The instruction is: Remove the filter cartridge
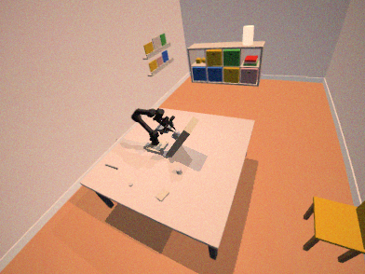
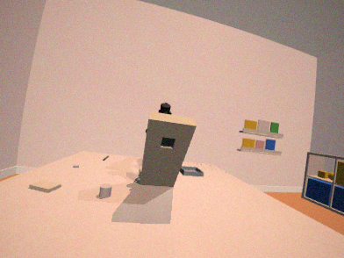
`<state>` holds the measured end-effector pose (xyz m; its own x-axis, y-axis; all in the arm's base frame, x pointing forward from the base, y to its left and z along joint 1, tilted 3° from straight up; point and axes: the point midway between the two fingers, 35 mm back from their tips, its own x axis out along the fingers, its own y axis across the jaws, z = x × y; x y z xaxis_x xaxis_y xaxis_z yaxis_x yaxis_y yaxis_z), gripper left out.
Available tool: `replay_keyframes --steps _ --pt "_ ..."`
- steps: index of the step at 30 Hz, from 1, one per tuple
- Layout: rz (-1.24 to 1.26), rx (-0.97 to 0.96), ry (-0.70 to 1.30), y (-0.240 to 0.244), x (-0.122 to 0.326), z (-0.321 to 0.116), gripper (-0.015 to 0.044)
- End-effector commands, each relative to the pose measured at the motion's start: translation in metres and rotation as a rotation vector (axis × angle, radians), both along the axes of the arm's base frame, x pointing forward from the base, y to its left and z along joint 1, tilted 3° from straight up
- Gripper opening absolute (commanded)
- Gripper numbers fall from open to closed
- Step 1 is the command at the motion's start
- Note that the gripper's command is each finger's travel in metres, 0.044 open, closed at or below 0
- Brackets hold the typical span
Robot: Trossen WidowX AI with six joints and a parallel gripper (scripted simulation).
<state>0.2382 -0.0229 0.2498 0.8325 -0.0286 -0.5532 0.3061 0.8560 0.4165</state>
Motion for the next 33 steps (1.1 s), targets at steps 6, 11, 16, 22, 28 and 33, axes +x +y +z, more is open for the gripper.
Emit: replay_keyframes --steps 6,11,16,22,28,33 --pt "0.006 -0.005 -0.018 0.001 -0.002 -0.003 0.0097" --pt "0.006 -0.005 -0.019 -0.001 0.011 0.03 0.0097" --pt "0.006 -0.006 -0.02 -0.003 0.03 0.067 0.0097" --pt "0.006 -0.006 -0.024 -0.004 0.03 0.093 0.0202" --pt "0.006 -0.006 -0.032 -0.005 0.024 0.141 0.036" --pt "0.096 -0.114 0.108 -0.004 0.019 0.101 0.0305"
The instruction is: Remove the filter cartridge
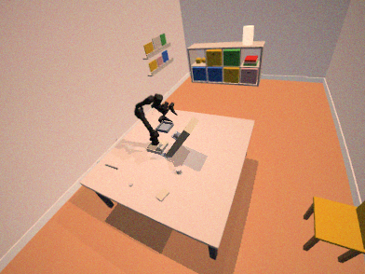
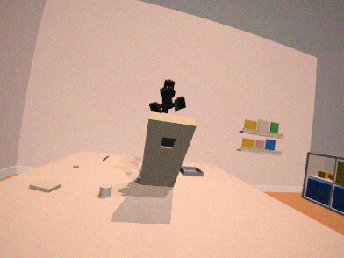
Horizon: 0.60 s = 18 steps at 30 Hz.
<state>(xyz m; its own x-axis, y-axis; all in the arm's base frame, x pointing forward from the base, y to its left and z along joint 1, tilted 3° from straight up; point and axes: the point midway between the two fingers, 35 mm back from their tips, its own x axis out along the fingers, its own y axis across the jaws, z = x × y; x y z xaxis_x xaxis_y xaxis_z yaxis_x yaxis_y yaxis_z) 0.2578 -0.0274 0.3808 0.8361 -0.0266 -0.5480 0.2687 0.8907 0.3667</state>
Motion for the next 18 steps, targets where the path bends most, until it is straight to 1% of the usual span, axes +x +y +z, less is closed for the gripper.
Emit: replay_keyframes --steps 1,4,6,18 --pt "0.093 -0.101 0.171 0.001 -0.004 -0.046 0.0305" --pt "0.234 -0.22 0.342 0.003 -0.018 -0.094 0.0305" --pt "0.301 -0.264 0.412 0.004 -0.026 -0.113 0.0305" --pt "0.31 -0.269 0.42 0.004 -0.02 -0.125 0.0305"
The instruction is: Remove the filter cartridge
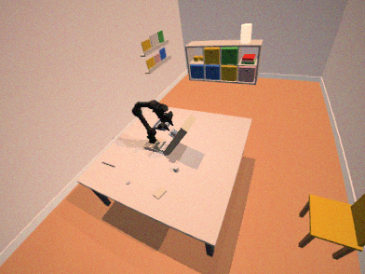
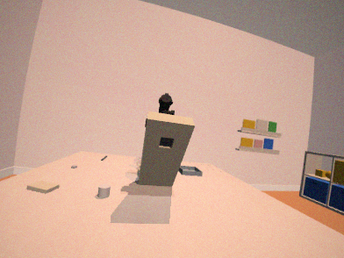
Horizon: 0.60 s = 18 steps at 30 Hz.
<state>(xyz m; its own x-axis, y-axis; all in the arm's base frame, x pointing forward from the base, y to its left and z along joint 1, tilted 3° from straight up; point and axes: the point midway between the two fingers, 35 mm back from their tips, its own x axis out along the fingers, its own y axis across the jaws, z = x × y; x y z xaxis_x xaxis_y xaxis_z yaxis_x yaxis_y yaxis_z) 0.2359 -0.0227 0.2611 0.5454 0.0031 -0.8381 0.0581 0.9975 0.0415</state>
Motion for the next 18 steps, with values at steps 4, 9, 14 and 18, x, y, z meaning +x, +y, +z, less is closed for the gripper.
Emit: replay_keyframes --steps 4,9,14,18 --pt "0.004 -0.006 0.006 -0.001 0.006 -0.01 0.0305" --pt "0.004 -0.006 0.006 -0.001 0.01 -0.017 0.0305" --pt "0.004 -0.006 0.005 -0.001 0.014 -0.024 0.0305" --pt "0.004 -0.006 0.005 0.0 0.018 -0.03 0.0305"
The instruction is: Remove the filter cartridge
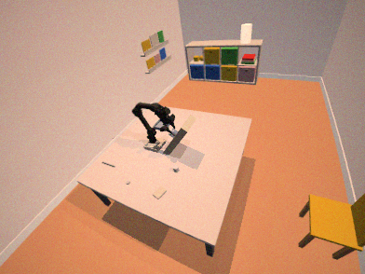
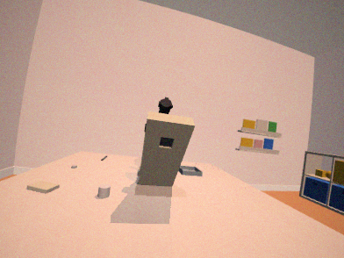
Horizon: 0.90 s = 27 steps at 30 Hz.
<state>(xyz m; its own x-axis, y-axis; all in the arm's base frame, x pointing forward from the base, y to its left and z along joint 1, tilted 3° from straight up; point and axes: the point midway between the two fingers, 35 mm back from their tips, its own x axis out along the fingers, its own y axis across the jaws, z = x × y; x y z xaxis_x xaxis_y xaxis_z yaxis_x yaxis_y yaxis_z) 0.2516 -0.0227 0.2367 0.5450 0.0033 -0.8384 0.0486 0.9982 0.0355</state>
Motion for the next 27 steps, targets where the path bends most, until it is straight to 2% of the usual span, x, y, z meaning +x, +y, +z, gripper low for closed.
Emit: replay_keyframes --steps 1,7,9,19,26,27 --pt "-0.005 0.0 0.004 0.0 0.003 -0.007 0.0305" --pt "-0.005 0.0 0.004 0.0 0.006 -0.013 0.0305" --pt "0.001 0.0 0.001 0.0 0.005 -0.009 0.0252" --pt "0.001 0.0 0.001 0.0 0.005 -0.009 0.0186" --pt "0.001 -0.001 0.001 0.0 0.009 -0.003 0.0002" --pt "0.001 -0.001 0.001 -0.001 0.011 0.0 0.0"
